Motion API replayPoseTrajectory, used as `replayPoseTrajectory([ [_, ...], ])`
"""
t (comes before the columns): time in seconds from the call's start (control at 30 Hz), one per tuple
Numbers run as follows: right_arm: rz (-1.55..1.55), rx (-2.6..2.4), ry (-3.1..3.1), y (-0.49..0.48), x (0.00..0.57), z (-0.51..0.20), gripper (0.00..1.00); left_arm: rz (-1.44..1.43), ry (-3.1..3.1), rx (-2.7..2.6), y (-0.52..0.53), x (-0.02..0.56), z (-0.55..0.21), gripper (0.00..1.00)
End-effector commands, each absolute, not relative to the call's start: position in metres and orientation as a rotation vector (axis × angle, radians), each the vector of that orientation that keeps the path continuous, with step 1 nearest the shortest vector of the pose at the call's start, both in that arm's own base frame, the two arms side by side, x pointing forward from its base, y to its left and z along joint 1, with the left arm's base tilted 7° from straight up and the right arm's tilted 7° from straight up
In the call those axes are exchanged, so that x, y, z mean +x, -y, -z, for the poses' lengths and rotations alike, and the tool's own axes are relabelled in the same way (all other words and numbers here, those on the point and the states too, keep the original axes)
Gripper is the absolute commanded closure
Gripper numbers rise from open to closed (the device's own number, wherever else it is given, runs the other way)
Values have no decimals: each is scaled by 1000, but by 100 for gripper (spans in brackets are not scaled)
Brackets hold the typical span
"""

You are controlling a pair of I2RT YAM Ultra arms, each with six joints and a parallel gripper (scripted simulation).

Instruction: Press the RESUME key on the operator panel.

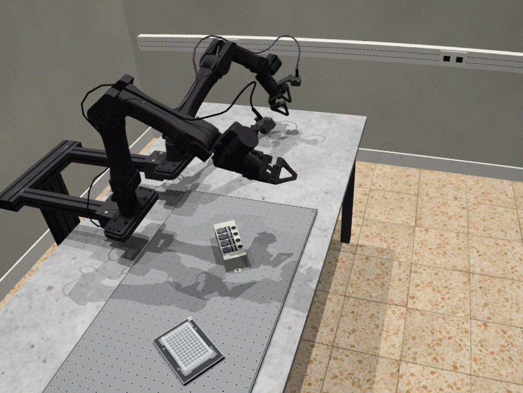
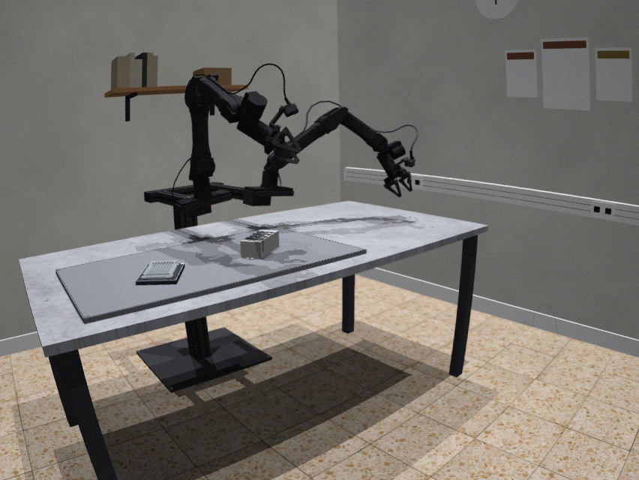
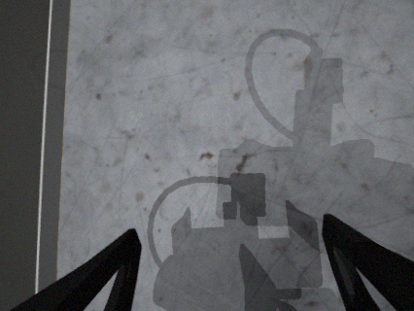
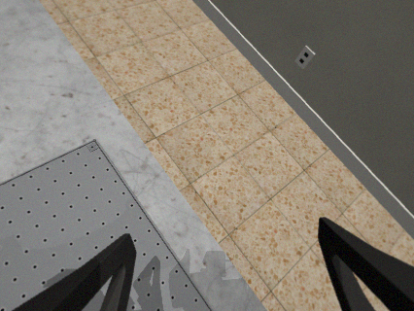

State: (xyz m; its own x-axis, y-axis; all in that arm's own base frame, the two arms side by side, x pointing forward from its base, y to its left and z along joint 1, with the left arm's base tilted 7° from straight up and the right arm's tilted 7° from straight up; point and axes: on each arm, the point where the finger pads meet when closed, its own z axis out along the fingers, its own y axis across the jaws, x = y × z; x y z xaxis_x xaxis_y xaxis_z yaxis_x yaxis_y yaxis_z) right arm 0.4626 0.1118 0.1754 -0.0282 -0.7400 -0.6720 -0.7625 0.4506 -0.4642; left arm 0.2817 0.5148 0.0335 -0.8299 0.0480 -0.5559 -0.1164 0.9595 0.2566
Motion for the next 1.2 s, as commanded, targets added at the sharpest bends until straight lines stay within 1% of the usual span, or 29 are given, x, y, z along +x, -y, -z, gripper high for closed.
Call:
replayPoseTrajectory([
  [0.0,-25,-1289,-1747,-114,463,-182,0,-404,-2507,-45,-519,282,-45,0],
  [0.57,-25,-1289,-1747,-114,463,-182,0,-404,-2507,-45,-519,282,-45,0],
  [0.67,6,-1244,-1768,-110,465,-184,0,-344,-2511,-60,-505,287,-47,0],
  [0.83,55,-1112,-1891,-97,450,-167,0,-258,-2498,-36,-459,311,-86,0],
  [1.03,96,-900,-2123,-79,394,-115,0,-188,-2467,62,-377,343,-150,0],
  [1.1,96,-900,-2123,-79,394,-115,0,-188,-2467,62,-377,343,-150,0],
  [1.17,104,-847,-2178,-75,378,-101,0,-149,-2444,106,-334,351,-179,0],
])
